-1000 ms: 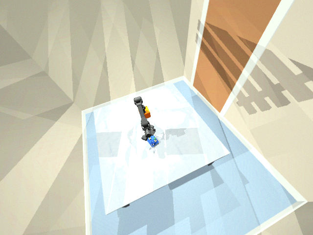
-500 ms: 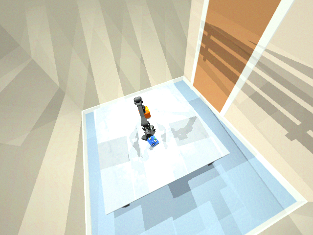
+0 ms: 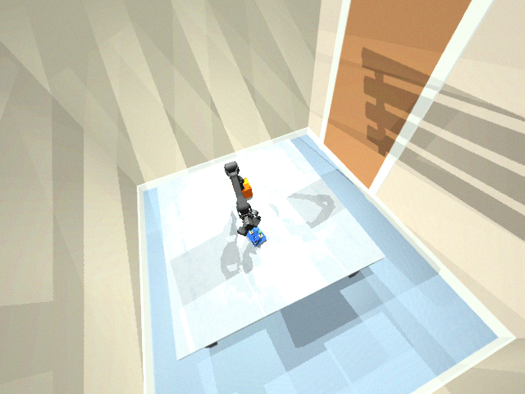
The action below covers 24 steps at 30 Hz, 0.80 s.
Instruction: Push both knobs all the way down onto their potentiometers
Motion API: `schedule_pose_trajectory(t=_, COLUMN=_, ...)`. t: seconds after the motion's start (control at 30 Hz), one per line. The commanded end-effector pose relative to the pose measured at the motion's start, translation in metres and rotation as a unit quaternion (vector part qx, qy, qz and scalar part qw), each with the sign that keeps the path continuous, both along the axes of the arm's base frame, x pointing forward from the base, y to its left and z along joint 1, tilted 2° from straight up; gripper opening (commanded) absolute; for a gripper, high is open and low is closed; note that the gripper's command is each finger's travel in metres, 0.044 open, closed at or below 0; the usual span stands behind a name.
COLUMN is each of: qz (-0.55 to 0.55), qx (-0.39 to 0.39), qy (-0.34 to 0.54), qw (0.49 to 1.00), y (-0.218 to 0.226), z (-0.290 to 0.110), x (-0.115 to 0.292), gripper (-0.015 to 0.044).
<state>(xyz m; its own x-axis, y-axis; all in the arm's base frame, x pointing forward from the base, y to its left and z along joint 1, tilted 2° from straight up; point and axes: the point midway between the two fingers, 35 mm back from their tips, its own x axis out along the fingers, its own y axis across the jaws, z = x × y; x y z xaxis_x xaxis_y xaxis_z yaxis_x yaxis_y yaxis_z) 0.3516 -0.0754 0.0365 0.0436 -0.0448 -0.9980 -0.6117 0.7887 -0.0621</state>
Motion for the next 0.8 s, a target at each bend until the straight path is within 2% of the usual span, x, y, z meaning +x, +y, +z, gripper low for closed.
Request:
schedule_pose_trajectory(t=0.0, qz=0.001, qx=-0.001, qy=0.001, qw=1.000, y=-0.001, z=-0.009, x=0.001, gripper=0.0000)
schedule_pose_trajectory(t=0.77, qz=0.001, qx=-0.001, qy=0.001, qw=1.000, y=-0.002, z=-0.019, x=0.002, gripper=0.0000)
